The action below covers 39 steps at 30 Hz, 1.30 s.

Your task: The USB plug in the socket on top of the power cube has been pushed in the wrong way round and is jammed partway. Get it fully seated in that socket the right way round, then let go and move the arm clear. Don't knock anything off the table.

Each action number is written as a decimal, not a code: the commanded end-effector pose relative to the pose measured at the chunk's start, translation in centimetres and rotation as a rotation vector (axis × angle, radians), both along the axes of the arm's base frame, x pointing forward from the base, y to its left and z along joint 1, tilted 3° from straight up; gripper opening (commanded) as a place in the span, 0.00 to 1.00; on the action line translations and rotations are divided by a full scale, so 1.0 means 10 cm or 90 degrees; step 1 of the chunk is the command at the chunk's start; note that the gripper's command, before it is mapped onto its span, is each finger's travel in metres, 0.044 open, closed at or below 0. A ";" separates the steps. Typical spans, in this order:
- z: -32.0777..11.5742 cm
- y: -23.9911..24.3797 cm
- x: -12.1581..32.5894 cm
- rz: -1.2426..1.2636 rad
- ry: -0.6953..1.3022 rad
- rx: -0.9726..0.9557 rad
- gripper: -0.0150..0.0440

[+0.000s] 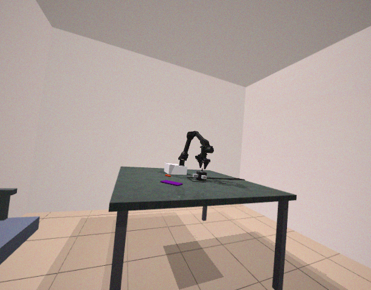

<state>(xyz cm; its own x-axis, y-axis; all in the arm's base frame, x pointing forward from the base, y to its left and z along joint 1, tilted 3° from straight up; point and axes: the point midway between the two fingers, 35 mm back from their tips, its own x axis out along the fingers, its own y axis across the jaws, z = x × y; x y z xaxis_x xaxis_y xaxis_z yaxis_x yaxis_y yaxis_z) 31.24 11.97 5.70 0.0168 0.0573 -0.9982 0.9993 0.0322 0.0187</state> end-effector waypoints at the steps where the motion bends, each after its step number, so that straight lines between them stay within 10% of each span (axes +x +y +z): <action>1: -0.03 0.01 -0.01 -0.003 0.002 0.003 1.00; 19: -0.01 0.00 0.00 0.000 0.001 0.000 0.25; 39: 0.00 0.00 0.00 0.000 0.001 0.000 0.25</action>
<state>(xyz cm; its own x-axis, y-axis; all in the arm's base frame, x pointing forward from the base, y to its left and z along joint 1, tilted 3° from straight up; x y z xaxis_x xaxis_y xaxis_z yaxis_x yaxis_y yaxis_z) 31.19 11.96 5.58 0.0153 0.0567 -0.9983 0.9993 0.0321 0.0171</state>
